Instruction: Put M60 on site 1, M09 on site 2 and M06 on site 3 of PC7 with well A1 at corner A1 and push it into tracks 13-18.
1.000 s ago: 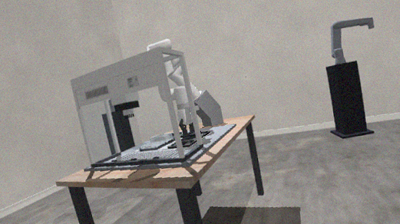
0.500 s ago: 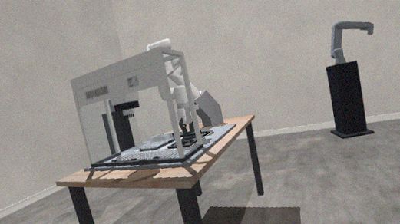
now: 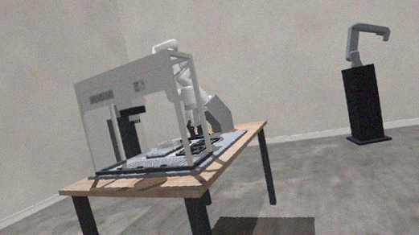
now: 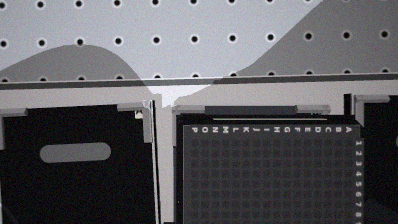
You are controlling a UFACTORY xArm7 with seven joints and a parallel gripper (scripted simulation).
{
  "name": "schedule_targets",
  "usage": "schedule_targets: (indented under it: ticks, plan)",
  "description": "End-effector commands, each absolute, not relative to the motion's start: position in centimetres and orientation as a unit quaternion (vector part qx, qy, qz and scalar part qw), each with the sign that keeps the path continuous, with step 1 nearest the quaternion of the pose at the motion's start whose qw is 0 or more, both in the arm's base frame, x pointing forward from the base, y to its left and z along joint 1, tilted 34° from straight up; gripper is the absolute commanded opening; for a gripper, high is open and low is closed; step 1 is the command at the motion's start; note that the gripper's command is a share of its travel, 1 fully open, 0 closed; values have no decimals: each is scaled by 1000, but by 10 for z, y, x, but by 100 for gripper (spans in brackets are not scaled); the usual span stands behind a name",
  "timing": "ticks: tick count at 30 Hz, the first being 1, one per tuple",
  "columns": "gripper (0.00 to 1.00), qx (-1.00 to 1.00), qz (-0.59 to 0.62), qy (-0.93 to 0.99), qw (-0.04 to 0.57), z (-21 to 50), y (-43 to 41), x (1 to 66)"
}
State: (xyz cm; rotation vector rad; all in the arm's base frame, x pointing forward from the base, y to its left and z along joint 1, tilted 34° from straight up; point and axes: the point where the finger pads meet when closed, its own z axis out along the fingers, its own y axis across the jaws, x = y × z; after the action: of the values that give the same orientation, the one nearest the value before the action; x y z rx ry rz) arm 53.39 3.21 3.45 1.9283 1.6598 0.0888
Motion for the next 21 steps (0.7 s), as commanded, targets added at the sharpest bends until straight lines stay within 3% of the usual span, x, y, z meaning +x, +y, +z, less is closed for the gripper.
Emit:
schedule_targets:
  ticks: [1, 21]
  plan:
    - [0, 724, 35, 624, 294, 41, 36, 532]
    - [0, 724, 35, 624, 294, 66, 47, 519]
